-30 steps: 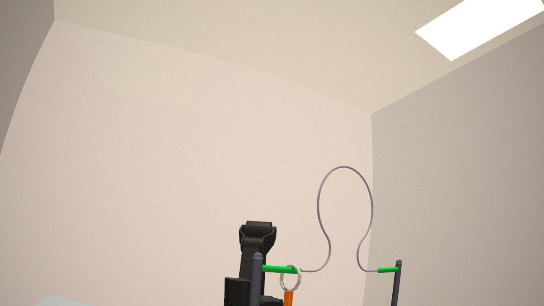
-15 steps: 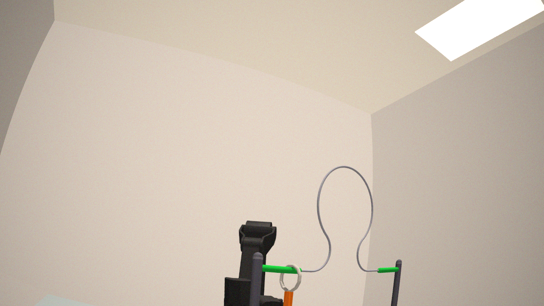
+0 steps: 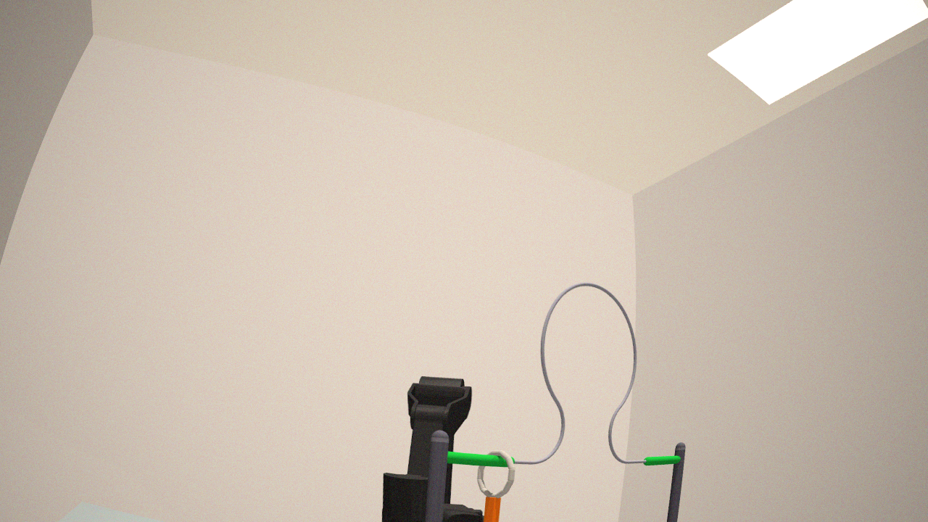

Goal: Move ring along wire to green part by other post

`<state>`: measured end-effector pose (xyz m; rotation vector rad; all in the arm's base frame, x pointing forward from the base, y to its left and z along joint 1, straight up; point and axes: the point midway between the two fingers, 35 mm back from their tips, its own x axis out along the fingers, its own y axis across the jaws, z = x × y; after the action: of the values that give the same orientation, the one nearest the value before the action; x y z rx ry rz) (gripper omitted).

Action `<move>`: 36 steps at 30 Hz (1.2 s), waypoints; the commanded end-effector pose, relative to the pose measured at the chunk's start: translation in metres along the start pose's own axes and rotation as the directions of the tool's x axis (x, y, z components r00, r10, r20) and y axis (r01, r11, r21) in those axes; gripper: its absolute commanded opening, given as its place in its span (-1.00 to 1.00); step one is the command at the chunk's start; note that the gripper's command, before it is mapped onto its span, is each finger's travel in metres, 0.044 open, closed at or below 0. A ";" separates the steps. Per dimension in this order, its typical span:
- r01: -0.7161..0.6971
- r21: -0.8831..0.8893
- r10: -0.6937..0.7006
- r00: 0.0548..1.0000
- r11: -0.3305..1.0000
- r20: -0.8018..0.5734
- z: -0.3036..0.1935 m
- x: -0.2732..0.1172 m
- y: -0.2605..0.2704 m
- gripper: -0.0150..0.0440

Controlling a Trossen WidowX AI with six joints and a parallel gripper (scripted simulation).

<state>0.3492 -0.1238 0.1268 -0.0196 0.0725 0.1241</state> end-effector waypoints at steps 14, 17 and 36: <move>0.005 -0.004 -0.005 1.000 1.000 0.001 0.015 -0.001 -0.002 -1.00; 0.005 -0.004 -0.005 1.000 1.000 0.001 0.015 -0.001 -0.002 -1.00; 0.005 -0.004 -0.005 1.000 1.000 0.000 0.015 -0.001 0.000 -1.00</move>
<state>0.3482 -0.1239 0.1397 -0.0164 0.0766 0.1225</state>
